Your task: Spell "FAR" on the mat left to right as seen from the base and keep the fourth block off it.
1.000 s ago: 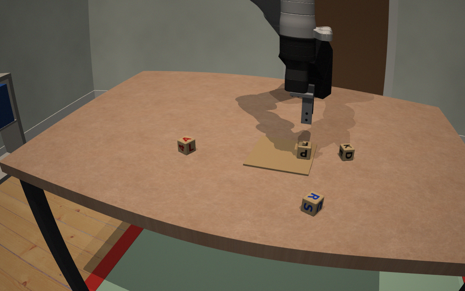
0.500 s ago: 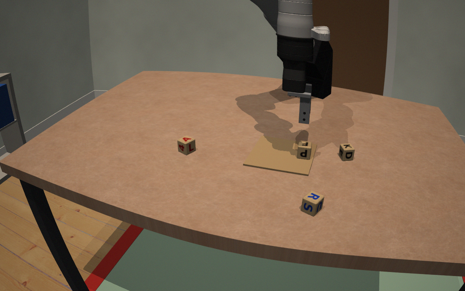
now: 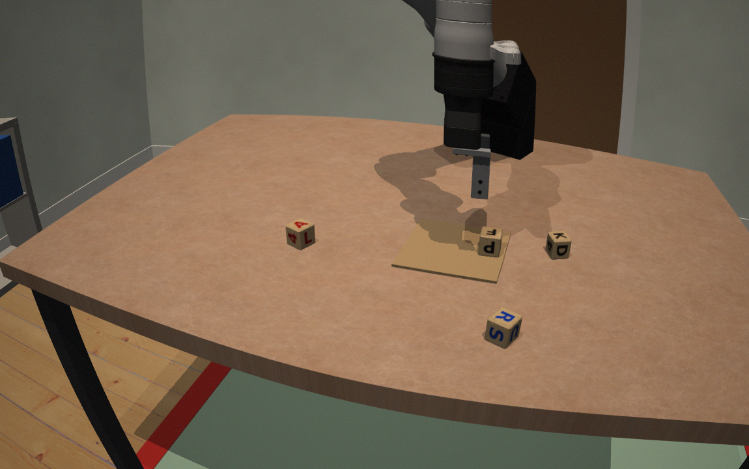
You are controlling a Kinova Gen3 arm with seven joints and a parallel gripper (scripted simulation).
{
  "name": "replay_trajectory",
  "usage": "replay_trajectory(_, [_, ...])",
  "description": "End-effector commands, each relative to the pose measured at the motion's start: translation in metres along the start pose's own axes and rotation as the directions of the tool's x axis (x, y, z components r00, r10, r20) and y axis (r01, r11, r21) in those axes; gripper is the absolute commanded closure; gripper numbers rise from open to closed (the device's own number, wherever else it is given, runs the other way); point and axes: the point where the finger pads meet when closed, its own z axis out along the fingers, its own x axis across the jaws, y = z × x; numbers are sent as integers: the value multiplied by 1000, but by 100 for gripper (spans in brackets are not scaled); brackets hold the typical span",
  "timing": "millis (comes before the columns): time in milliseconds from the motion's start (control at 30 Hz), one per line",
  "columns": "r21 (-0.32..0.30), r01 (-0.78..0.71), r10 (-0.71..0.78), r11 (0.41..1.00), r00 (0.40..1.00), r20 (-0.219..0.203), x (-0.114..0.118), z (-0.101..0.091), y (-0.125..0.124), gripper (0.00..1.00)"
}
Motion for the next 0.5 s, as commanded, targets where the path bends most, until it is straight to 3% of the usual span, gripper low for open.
replay_trajectory(0, [5,10,-10,1000,1000,0,0,0,2,0])
replay_trajectory(467, [8,178,-178,984,984,-4,6,1,43,0])
